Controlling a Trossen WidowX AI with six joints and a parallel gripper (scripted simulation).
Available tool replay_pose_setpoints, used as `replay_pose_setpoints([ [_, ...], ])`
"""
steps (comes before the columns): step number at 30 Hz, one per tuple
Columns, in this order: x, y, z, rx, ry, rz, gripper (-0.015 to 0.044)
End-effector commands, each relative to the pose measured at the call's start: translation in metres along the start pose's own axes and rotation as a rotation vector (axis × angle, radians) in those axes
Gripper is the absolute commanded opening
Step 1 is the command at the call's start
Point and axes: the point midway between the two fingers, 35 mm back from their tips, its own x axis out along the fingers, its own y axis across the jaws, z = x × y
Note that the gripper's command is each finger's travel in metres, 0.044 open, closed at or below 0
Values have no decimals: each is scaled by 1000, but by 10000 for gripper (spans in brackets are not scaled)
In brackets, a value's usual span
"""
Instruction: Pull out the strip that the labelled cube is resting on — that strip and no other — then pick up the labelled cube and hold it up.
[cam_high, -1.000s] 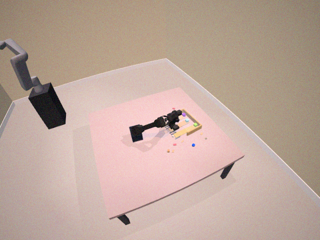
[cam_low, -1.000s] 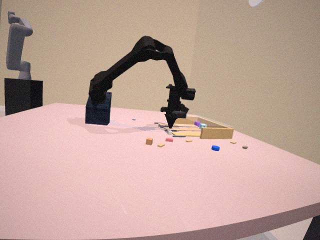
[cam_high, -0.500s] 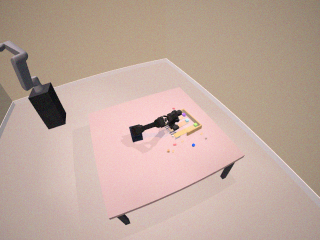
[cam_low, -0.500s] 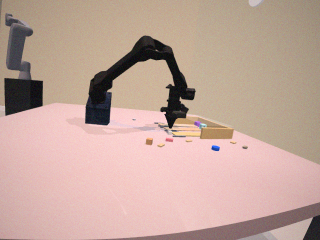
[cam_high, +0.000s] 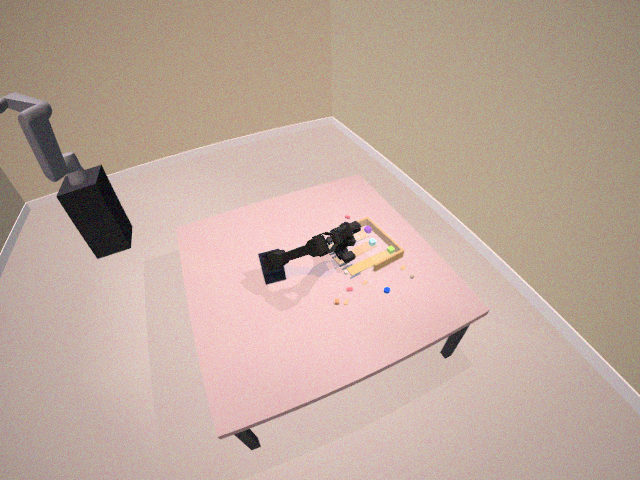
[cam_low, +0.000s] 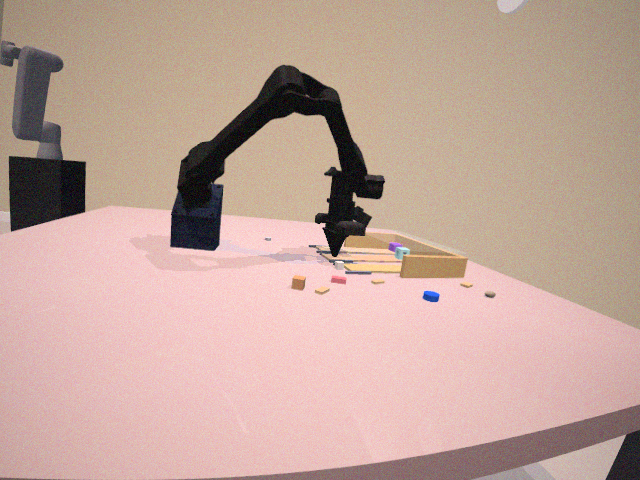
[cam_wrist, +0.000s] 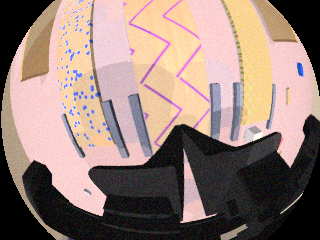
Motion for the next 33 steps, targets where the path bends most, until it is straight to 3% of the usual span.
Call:
replay_pose_setpoints([
  [1,3,1,-10,-11,15,-1,0],
  [33,5,2,-59,-13,17,-1,0],
])
